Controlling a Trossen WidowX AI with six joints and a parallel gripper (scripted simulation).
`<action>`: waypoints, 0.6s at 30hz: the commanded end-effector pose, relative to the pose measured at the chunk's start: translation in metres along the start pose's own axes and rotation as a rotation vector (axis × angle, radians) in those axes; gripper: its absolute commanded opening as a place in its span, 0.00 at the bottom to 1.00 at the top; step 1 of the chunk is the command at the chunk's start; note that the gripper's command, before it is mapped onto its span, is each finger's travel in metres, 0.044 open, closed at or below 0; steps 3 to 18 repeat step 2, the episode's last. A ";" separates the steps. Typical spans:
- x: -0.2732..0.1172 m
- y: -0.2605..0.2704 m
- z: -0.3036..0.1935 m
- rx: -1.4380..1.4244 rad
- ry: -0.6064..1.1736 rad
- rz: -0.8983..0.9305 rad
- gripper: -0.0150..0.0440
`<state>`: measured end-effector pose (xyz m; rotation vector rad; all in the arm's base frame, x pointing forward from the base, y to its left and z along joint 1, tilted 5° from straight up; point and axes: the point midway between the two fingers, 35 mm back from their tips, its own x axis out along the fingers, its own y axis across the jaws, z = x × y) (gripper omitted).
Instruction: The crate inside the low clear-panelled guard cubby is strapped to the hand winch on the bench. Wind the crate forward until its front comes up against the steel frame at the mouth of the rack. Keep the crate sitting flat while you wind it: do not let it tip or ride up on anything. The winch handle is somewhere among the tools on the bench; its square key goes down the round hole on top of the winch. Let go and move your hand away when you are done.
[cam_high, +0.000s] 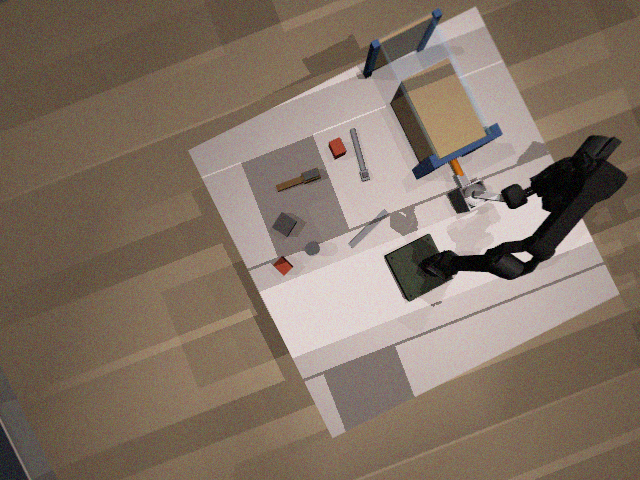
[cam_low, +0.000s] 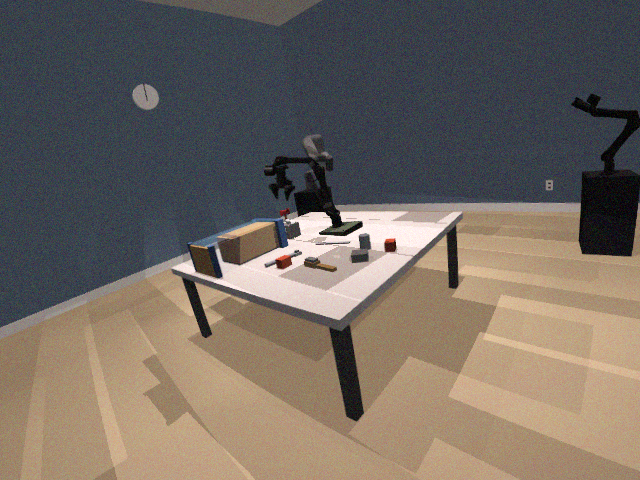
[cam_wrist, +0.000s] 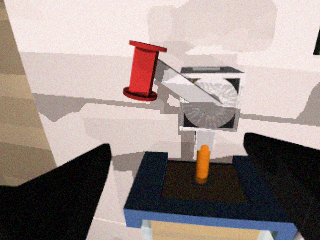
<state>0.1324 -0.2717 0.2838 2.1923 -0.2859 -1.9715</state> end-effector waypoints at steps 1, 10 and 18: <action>-0.008 -0.038 -0.031 0.021 -0.003 0.020 1.00; -0.009 -0.047 -0.038 0.022 -0.002 0.021 1.00; -0.009 -0.047 -0.038 0.022 -0.002 0.021 1.00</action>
